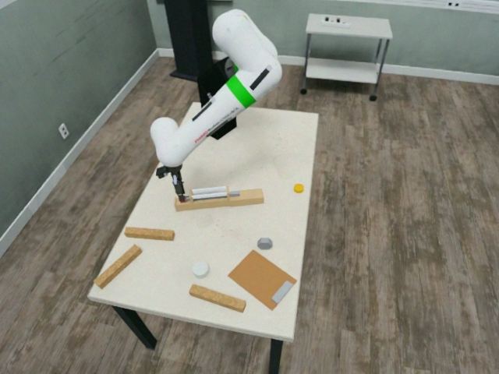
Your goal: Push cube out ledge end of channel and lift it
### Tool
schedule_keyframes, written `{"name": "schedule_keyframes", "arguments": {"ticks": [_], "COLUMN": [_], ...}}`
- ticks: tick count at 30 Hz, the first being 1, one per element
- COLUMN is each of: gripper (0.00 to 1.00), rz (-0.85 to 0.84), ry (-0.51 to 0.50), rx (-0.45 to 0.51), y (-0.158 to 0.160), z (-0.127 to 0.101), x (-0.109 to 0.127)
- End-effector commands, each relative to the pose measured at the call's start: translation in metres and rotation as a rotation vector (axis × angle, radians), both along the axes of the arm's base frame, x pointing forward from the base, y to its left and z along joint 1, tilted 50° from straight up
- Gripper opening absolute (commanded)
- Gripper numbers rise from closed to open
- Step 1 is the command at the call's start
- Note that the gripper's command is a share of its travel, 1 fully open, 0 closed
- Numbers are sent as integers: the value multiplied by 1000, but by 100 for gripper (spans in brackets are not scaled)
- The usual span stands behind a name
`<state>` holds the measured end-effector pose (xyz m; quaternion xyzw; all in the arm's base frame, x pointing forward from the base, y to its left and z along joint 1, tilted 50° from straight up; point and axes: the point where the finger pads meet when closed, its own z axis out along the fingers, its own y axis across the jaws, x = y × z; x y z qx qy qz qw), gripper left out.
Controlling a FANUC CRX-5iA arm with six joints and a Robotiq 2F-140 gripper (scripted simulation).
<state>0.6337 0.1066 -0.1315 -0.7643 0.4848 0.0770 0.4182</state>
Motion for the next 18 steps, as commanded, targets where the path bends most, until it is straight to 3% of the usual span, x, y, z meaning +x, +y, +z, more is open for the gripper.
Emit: {"name": "schedule_keyframes", "arguments": {"ticks": [1,18], "gripper": [33,33], "rz": [-1,-1], "ry": [-1,-1], "rx": [-1,-1], "y": [4,13], "z": [-4,-12], "x": [2,6]}}
